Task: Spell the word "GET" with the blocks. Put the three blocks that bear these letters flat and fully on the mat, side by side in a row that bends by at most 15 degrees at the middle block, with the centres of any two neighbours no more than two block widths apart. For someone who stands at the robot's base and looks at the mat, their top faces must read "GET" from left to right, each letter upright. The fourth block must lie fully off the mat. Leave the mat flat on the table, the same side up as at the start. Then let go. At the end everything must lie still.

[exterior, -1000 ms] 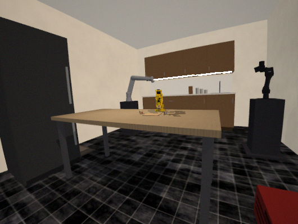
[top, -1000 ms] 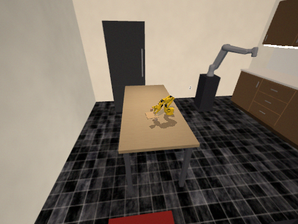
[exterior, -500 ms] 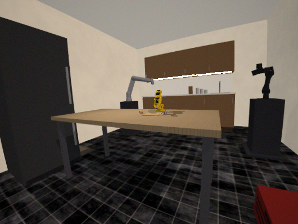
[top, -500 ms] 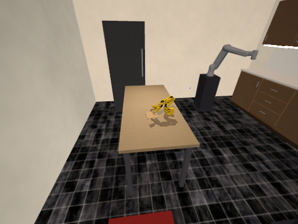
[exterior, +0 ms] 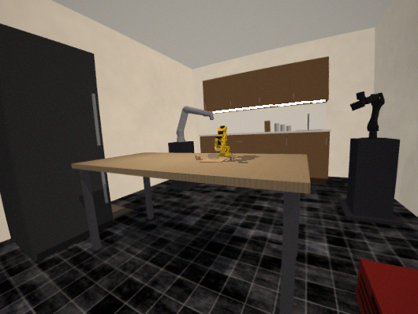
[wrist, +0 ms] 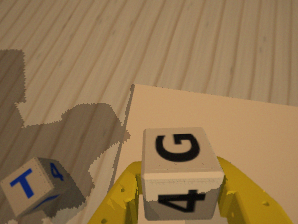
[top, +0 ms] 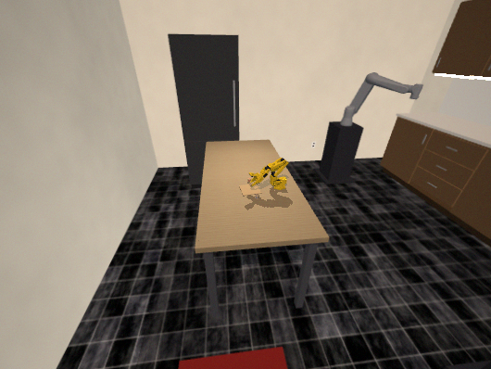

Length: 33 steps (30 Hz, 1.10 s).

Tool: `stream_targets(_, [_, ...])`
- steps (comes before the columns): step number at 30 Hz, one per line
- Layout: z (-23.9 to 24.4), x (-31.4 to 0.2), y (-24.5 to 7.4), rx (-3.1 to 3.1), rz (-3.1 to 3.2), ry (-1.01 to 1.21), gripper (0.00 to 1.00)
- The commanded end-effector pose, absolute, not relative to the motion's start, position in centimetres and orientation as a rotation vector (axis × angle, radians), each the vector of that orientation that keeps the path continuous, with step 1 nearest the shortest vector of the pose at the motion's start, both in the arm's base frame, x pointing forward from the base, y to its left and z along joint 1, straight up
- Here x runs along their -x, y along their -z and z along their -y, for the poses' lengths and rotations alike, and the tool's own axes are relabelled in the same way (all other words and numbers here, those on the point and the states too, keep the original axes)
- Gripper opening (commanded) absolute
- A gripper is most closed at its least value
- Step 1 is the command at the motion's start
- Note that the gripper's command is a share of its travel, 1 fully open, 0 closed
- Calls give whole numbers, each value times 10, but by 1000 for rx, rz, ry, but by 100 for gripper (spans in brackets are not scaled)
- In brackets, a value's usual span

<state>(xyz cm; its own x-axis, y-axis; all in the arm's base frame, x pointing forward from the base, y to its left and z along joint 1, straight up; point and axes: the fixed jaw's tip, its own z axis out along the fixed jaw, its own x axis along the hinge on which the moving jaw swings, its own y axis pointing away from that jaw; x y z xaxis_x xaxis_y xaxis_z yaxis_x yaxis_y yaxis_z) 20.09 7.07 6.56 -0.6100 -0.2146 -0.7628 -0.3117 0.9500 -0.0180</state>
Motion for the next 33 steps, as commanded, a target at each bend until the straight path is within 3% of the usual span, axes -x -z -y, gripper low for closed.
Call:
stream_targets(1, [-70,-215,-74,322,-2164,-151,0])
stream_targets(14, [-51,-236,-75,175,-1978,-119,0])
stream_targets(33, [-41,-240,-77,121,-1899,-102,0])
